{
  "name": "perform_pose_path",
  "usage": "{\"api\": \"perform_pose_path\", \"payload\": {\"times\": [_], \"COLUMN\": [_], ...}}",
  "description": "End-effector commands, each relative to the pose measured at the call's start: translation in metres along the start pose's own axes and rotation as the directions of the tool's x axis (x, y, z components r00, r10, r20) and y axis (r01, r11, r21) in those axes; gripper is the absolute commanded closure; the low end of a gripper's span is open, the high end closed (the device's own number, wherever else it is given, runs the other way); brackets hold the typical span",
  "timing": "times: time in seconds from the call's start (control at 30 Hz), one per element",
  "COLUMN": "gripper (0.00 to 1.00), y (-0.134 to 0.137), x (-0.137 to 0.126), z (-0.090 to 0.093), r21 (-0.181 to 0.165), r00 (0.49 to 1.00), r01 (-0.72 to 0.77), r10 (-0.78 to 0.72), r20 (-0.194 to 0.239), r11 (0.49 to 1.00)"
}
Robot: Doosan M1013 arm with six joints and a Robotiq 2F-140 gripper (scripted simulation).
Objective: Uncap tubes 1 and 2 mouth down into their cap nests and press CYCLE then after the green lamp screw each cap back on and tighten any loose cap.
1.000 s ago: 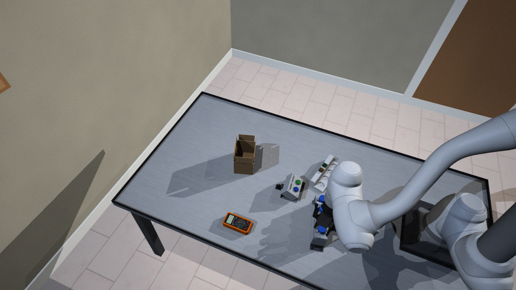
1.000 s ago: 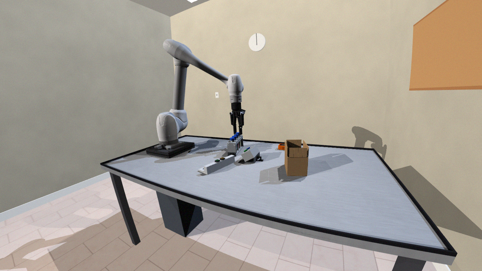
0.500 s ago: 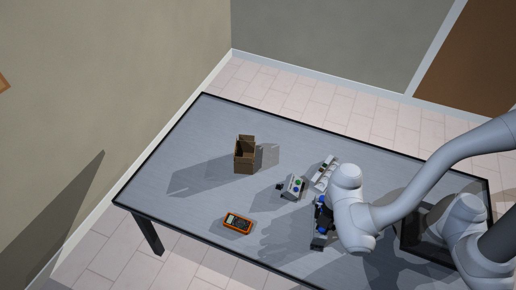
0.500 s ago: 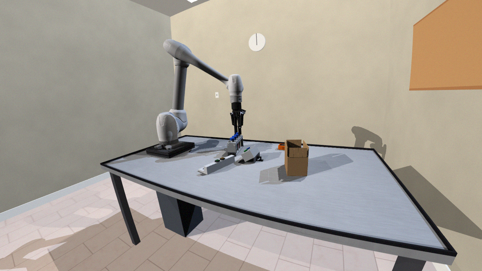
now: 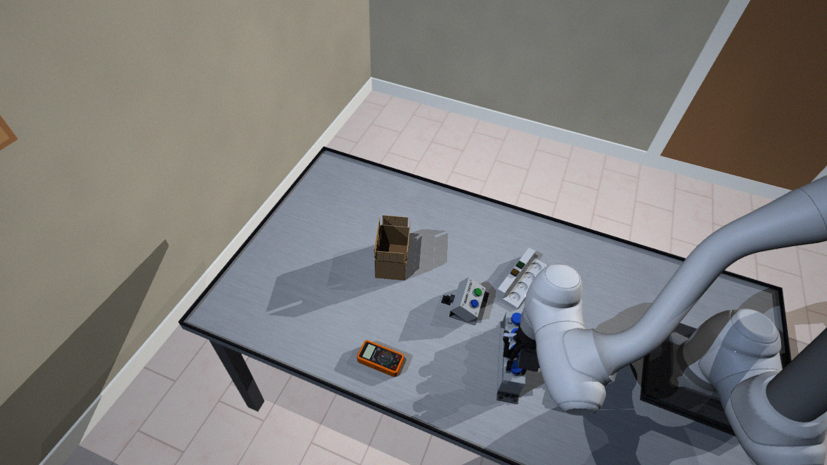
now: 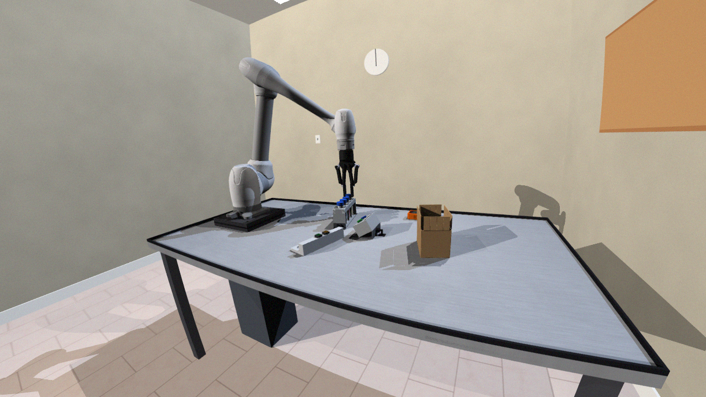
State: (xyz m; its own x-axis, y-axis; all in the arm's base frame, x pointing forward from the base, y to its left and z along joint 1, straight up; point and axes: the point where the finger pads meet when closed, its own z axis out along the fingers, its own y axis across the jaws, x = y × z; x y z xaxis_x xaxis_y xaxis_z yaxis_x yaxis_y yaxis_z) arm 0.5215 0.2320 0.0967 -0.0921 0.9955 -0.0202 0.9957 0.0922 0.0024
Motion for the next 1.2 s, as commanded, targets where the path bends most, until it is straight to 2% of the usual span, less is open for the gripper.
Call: {"api": "perform_pose_path", "payload": {"times": [0.0, 0.13, 0.3, 0.57, 0.6, 0.93, 1.03, 1.1, 1.17], "gripper": [0.7, 0.7, 0.7, 0.7, 0.59, 0.59, 0.59, 0.59, 0.59], "y": [0.0002, 0.0002, 0.0002, 0.0002, 0.0002, 0.0002, 0.0002, 0.0002, 0.0002], "x": [0.0, 0.0, 0.0, 0.0, 0.0, 0.0, 0.0, 0.0, 0.0], "z": [-0.0007, -0.0008, -0.0009, -0.001, -0.0009, -0.0009, -0.0007, -0.0007, -0.0007], "r21": [0.003, -0.002, -0.007, -0.007, -0.007, -0.007, -0.002, -0.002, 0.002], "r00": [0.987, 0.936, 0.821, 0.821, 0.821, 0.821, 0.937, 0.937, 0.982], "r01": [0.16, 0.353, 0.571, 0.571, 0.571, 0.571, 0.35, 0.35, 0.19], "r10": [-0.16, -0.352, -0.571, -0.571, -0.571, -0.571, -0.35, -0.35, -0.19], "r20": [-0.021, -0.021, -0.02, -0.02, -0.02, -0.02, -0.021, -0.021, -0.021], "r11": [0.987, 0.936, 0.821, 0.821, 0.821, 0.821, 0.937, 0.937, 0.982]}}
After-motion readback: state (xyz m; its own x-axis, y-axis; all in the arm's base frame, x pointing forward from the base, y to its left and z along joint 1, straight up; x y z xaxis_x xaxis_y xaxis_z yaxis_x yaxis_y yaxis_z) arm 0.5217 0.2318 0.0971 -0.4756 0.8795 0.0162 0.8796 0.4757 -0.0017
